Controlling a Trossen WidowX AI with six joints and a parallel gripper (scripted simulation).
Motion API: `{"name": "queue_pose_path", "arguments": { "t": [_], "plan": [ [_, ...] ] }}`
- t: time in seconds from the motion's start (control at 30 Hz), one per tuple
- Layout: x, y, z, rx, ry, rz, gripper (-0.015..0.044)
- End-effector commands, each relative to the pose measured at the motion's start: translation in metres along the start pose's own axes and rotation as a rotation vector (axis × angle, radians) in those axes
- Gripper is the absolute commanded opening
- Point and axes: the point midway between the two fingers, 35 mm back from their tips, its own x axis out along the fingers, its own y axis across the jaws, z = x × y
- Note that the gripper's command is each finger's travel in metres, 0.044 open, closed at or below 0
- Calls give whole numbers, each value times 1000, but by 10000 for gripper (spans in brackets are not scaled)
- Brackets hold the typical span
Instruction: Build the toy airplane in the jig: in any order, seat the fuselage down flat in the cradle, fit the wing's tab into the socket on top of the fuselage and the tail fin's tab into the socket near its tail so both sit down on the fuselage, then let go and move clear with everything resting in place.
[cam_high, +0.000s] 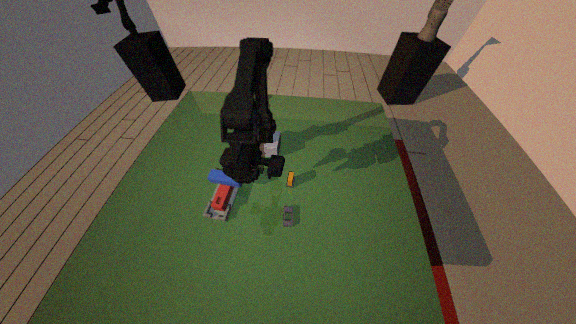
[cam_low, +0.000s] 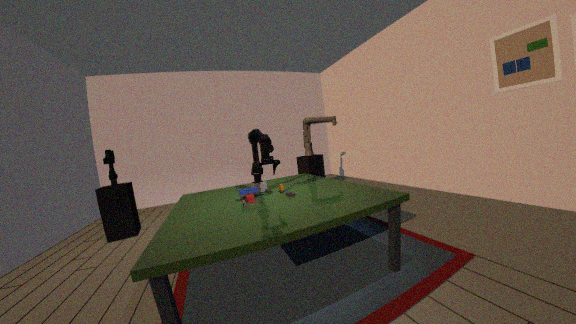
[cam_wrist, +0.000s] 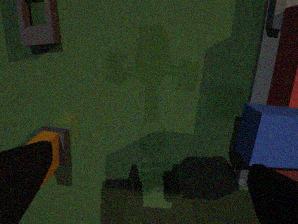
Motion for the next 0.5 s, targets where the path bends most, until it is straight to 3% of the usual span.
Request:
{"name": "queue_pose_path", "arguments": {
  "t": [0.0, 0.2, 0.47],
  "plan": [
    [1, 49, -24, 4, 9, 8, 440],
    [1, 101, -65, 4, 16, 16, 440],
    [3, 106, -71, 4, 17, 17, 440]
  ]
}}
